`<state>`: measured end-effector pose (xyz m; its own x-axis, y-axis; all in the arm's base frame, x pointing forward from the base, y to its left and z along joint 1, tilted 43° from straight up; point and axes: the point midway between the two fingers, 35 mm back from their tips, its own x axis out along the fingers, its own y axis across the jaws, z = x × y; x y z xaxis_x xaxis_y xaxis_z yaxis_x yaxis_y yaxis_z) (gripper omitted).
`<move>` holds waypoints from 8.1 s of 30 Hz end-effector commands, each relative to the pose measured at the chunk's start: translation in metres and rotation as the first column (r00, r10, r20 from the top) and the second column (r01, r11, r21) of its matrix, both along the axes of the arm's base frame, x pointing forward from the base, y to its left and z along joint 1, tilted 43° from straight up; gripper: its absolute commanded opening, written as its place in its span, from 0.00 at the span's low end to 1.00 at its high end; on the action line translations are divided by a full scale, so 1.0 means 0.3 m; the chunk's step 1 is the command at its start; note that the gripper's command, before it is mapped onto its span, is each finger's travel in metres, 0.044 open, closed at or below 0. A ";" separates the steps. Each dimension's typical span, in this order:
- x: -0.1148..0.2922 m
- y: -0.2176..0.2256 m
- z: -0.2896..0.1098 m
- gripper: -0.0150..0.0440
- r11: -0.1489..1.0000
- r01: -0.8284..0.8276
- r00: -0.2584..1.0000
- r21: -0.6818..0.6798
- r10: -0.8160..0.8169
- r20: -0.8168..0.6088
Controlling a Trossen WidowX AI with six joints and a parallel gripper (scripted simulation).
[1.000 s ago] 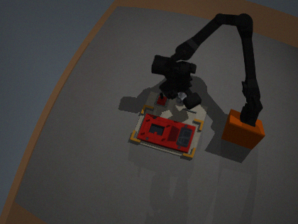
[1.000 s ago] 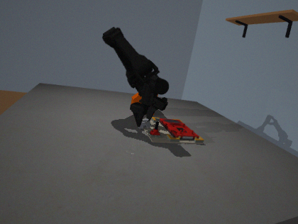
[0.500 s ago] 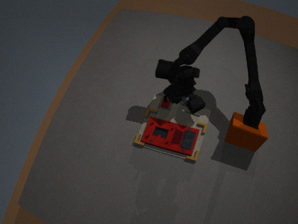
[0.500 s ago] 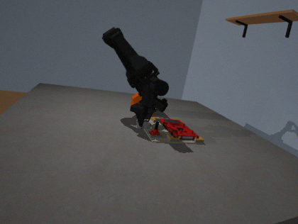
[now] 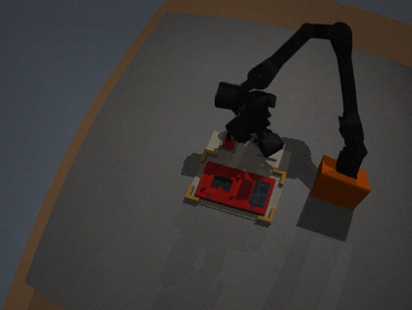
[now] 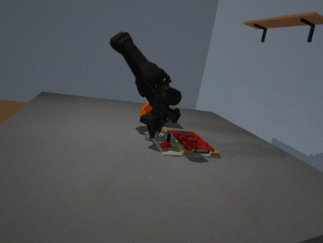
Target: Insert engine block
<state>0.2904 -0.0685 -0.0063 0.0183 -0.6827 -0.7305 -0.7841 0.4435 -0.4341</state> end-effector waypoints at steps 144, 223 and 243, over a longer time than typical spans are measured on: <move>-0.056 -0.154 0.092 1.00 1.000 -0.010 1.000 -0.002 0.010 0.011; -0.060 -0.039 0.204 1.00 0.597 0.700 0.246 0.392 -0.717 0.652; -0.060 -0.032 0.212 1.00 0.236 0.642 -0.430 0.729 -0.676 0.598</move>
